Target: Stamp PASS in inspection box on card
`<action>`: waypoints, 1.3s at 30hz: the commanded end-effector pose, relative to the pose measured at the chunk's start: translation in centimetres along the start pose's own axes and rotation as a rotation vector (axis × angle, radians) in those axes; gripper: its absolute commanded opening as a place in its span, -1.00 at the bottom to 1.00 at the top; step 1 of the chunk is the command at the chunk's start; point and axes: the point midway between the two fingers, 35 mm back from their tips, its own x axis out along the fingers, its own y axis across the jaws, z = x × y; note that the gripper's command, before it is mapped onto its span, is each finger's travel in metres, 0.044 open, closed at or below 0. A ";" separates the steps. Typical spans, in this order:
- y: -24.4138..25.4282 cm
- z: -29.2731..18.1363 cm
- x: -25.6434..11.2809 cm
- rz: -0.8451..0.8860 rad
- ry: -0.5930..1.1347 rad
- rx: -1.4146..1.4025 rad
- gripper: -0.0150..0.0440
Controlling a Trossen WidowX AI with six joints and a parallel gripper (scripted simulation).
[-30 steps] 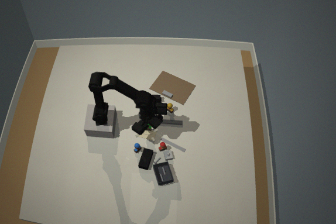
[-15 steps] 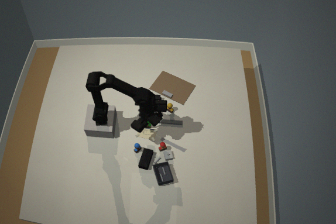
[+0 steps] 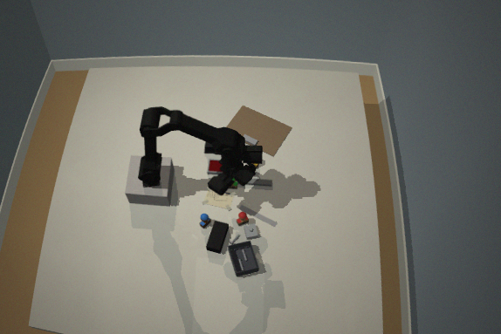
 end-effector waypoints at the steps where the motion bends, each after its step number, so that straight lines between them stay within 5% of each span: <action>1: 1.1 1.0 -0.1 -0.002 -0.002 0.002 -0.49; 39: 5.4 4.8 3.8 0.001 -0.005 0.004 -0.49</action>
